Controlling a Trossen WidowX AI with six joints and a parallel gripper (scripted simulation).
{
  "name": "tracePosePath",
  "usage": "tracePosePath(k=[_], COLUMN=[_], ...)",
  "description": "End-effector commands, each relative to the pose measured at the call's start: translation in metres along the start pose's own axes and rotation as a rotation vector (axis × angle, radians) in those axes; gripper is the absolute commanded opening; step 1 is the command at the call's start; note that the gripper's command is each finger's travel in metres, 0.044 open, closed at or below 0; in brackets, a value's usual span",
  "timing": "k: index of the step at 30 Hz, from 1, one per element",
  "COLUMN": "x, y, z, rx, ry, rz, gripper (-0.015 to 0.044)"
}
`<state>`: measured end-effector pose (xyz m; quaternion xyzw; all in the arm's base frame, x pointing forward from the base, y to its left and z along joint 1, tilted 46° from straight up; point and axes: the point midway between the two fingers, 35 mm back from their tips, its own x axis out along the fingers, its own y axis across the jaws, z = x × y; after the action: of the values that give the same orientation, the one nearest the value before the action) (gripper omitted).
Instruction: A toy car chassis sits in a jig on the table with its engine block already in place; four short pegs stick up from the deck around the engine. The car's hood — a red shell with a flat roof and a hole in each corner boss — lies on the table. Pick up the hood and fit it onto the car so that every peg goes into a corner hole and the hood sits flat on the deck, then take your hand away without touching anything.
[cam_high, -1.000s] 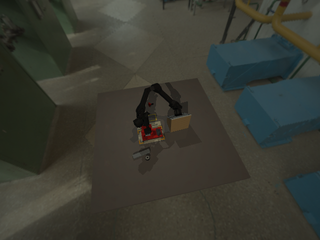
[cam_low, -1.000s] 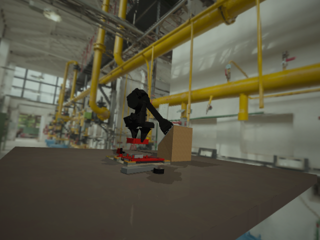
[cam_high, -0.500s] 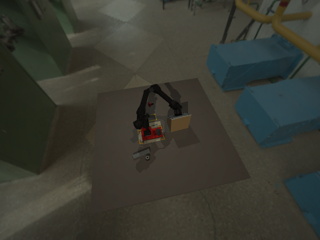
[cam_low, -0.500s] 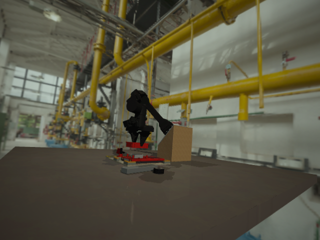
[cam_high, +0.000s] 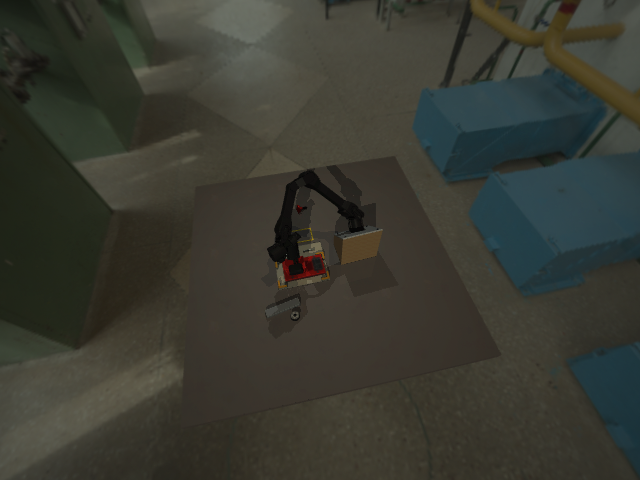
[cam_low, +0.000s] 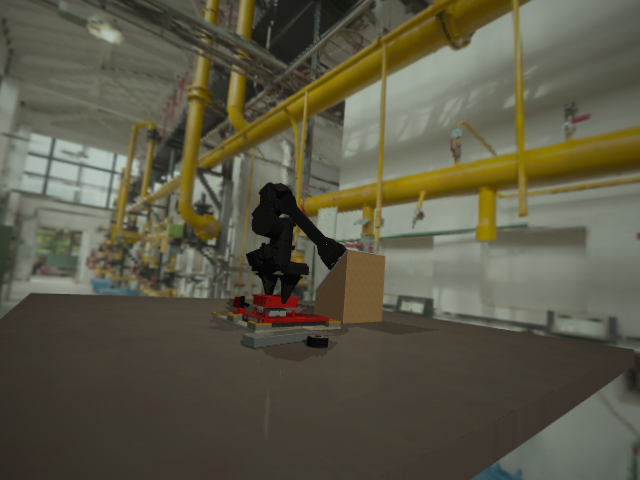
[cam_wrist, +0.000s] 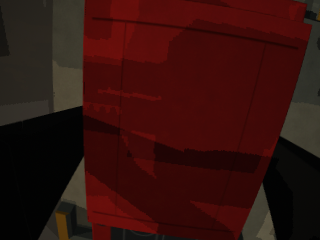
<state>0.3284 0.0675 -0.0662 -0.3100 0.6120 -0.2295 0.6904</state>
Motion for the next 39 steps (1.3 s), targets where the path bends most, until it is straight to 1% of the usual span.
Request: tracePosePath(k=[1,21,39], x=[0.0013,0.0017,0.0093], y=[-0.0004,-0.0004,-0.0007], z=[-0.0006,-0.0005,-0.0004], rx=[-0.006,-0.006,-0.006], ry=[-0.002,-0.002,-0.002], rz=[-0.006,-0.006,-0.006], gripper=[0.0,0.0,0.0])
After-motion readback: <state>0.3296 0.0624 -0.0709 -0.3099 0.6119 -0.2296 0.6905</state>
